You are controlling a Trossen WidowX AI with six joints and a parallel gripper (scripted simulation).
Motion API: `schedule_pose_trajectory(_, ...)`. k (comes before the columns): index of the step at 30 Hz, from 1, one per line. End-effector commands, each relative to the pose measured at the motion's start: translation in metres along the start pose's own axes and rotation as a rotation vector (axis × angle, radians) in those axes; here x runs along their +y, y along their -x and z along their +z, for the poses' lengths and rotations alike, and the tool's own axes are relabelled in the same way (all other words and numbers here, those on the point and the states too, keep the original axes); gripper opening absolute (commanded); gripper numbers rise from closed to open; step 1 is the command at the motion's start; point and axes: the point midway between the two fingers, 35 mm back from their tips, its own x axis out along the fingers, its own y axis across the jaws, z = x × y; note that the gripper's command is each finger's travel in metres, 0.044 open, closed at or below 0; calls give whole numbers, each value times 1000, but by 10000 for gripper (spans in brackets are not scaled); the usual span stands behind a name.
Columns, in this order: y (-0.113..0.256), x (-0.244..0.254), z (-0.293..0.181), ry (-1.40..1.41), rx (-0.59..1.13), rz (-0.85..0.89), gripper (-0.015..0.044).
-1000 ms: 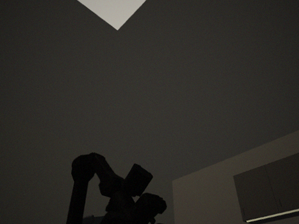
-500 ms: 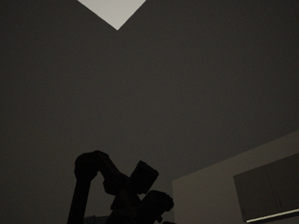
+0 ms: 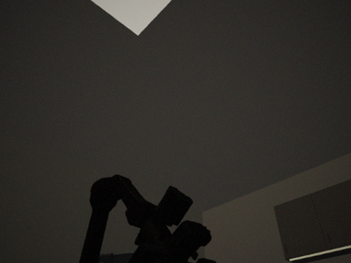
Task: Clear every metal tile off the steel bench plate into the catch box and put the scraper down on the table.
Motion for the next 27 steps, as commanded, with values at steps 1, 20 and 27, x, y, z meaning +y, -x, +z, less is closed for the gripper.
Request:
schedule_pose_trajectory(1, -2, 0, 10, -1, -13, 0, 0)
schedule_pose_trajectory(20, -17, 1, 28, -1, -15, 0, 0)
schedule_pose_trajectory(27, -22, 1, 37, -1, -16, 0, 0)
